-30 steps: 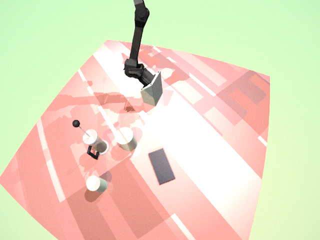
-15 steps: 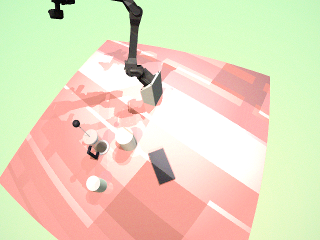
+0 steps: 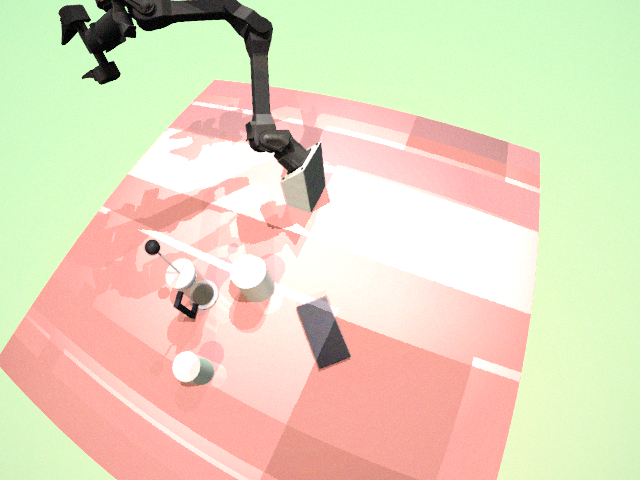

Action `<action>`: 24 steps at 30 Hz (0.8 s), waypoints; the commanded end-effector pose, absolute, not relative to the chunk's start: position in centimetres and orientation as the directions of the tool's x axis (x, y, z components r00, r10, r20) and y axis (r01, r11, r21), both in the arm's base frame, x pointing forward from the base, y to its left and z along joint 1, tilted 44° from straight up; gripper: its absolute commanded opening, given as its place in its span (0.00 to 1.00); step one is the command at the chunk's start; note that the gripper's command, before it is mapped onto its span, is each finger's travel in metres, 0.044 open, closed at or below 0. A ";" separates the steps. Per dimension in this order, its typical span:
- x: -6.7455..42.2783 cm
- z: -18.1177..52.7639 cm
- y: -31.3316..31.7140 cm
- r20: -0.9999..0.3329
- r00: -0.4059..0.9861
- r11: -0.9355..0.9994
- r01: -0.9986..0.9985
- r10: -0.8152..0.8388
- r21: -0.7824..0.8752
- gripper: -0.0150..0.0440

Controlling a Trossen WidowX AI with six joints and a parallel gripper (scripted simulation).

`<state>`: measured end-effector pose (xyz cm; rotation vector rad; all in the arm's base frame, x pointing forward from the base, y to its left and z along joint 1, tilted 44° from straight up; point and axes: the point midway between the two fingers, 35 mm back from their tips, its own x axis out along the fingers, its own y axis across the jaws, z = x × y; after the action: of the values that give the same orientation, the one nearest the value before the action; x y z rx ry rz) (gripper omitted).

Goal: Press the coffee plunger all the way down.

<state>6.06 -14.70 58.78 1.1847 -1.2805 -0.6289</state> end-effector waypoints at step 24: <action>33.0 27.7 0.9 -0.169 0.740 0.749 0.590 -0.651 -0.303 1.00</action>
<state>32.87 -2.07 31.30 -0.0055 0.1609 -0.7487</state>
